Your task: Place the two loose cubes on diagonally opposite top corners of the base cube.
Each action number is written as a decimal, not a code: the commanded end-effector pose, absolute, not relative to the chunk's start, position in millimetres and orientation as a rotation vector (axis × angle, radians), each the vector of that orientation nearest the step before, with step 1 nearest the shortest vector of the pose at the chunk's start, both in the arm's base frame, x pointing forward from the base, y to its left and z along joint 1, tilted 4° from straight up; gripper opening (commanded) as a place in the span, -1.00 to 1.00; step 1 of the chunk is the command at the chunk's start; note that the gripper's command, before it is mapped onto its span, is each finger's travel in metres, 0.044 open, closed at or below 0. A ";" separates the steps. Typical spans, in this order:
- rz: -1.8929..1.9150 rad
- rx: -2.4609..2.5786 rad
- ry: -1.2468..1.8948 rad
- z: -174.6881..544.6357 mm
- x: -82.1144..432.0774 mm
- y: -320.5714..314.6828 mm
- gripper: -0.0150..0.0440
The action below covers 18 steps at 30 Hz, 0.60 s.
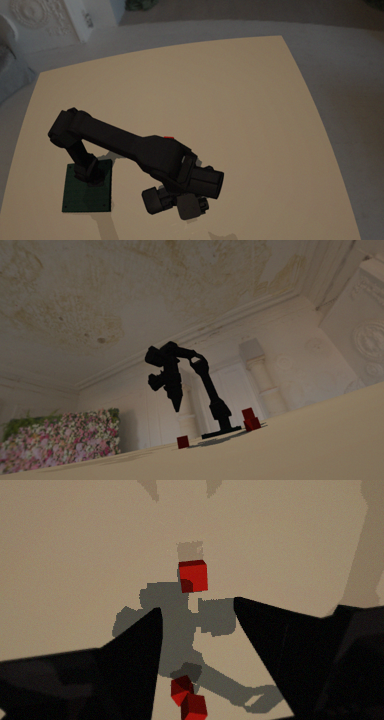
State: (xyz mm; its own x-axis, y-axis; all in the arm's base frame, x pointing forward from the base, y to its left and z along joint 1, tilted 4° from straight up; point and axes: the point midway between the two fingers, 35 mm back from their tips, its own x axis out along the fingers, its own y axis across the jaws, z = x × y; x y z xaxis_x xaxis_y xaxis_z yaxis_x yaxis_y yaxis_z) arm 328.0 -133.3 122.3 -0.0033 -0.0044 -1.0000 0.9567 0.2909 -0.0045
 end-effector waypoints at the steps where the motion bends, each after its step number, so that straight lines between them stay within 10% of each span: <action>1: -1.011 0.988 1.356 91.1 324.2 -132.7 0.41; 18: -1.011 0.988 1.356 54.5 321.8 -132.0 0.41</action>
State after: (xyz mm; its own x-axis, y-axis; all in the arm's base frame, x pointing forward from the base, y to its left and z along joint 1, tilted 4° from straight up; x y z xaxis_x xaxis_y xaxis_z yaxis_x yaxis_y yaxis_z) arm 323.1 -132.0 60.0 -0.0211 0.0026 -0.9998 0.9572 0.2888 -0.0194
